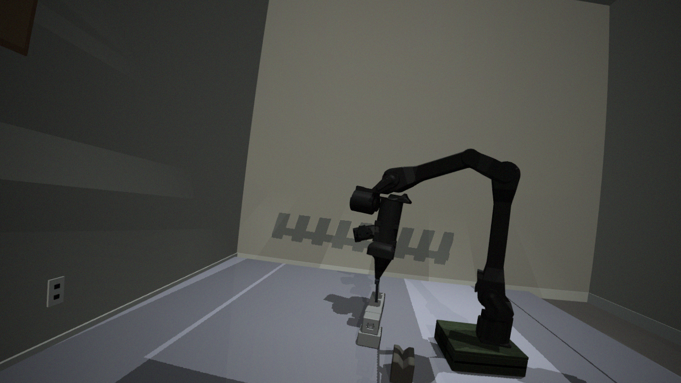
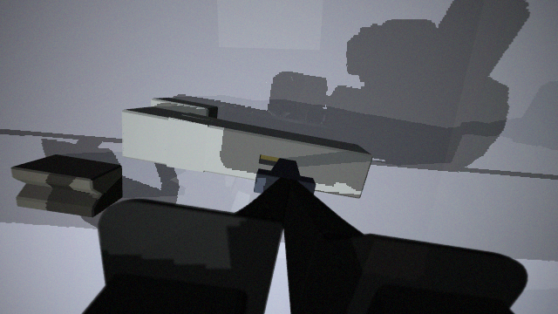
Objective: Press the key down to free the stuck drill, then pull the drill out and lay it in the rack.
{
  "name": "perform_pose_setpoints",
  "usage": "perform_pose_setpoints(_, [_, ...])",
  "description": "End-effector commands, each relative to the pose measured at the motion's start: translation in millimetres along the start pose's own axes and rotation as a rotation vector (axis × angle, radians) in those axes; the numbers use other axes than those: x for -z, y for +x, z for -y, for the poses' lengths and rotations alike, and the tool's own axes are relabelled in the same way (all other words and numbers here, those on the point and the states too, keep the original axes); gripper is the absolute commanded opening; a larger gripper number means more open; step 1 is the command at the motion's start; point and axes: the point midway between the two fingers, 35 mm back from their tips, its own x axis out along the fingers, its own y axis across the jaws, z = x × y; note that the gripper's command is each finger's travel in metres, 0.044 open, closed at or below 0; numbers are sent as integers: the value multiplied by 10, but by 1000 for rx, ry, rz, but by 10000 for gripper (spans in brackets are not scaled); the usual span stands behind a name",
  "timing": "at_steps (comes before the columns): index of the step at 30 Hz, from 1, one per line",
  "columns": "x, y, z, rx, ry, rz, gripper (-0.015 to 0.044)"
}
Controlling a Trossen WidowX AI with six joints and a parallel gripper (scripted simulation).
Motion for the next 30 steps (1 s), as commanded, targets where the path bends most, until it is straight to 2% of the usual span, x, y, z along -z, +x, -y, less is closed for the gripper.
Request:
perform_pose_setpoints(1, [74, 206, 32, -1, 5, -53, 0])
perform_pose_setpoints(11, [78, 268, 40, -1, 5, -53, 0])
perform_pose_setpoints(15, [32, 96, 40, -1, 5, -53, 105])
perform_pose_setpoints(22, [-33, -523, 14, -1, 5, -53, 289])
perform_pose_setpoints(26, [-52, -447, -6, -4, -21, -43, 394])
perform_pose_setpoints(28, [-103, -334, -171, -9, -188, -42, 440])
perform_pose_setpoints(30, [-154, -157, -442, -17, -452, -42, 440])
